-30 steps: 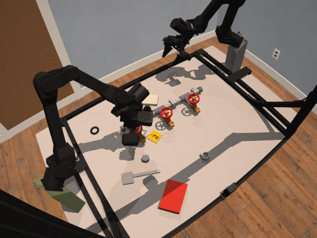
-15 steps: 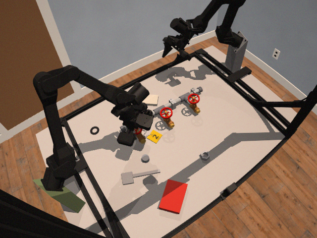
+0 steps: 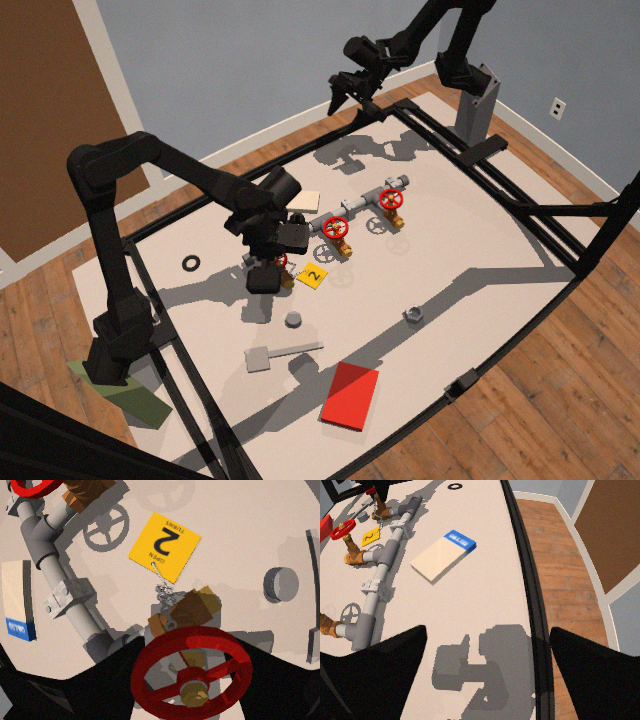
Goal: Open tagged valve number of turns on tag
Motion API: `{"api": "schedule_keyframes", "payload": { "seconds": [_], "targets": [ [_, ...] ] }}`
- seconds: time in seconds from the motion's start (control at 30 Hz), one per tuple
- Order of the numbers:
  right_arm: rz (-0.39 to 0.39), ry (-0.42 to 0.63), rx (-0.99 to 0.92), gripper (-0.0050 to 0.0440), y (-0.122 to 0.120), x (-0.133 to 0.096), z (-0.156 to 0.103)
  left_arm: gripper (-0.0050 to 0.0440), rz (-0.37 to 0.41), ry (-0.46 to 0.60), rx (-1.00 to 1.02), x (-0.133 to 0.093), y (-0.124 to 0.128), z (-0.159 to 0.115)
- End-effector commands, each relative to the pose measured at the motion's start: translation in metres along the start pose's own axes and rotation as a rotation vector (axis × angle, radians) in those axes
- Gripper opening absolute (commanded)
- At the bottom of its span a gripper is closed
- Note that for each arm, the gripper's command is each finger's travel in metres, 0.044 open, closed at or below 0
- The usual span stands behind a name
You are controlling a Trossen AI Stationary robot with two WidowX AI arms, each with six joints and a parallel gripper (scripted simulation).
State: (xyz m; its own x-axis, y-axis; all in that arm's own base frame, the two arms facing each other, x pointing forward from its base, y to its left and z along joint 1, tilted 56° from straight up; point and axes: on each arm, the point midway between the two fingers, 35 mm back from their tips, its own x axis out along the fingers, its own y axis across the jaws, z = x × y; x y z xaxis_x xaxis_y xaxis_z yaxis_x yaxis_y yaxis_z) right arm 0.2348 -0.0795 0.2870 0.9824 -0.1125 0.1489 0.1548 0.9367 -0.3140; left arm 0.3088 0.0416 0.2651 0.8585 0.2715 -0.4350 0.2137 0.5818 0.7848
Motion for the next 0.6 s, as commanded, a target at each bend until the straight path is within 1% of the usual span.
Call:
{"api": "schedule_keyframes", "payload": {
  "seconds": [0.0,0.23,0.3,0.37,0.57],
  "targets": [
    [0.0,0.0,0.0,0.04,0.0,0.0,0.0,0.0,0.0,0.0,-0.225,0.0,0.0,0.0],
    [0.0,0.0,0.0,0.04,0.0,0.0,0.0,0.0,0.0,0.001,-0.641,0.0,0.0,0.0],
    [0.0,0.0,0.0,0.04,0.0,0.0,0.0,0.0,0.0,0.001,-0.641,0.0,0.0,0.0],
    [0.0,0.0,0.0,0.04,0.0,0.0,0.0,0.0,0.0,0.001,-0.823,0.0,0.0,0.0],
    [0.0,0.0,0.0,0.04,0.0,0.0,0.0,0.0,0.0,0.001,-1.178,0.0,0.0,0.0]
  ]
}}
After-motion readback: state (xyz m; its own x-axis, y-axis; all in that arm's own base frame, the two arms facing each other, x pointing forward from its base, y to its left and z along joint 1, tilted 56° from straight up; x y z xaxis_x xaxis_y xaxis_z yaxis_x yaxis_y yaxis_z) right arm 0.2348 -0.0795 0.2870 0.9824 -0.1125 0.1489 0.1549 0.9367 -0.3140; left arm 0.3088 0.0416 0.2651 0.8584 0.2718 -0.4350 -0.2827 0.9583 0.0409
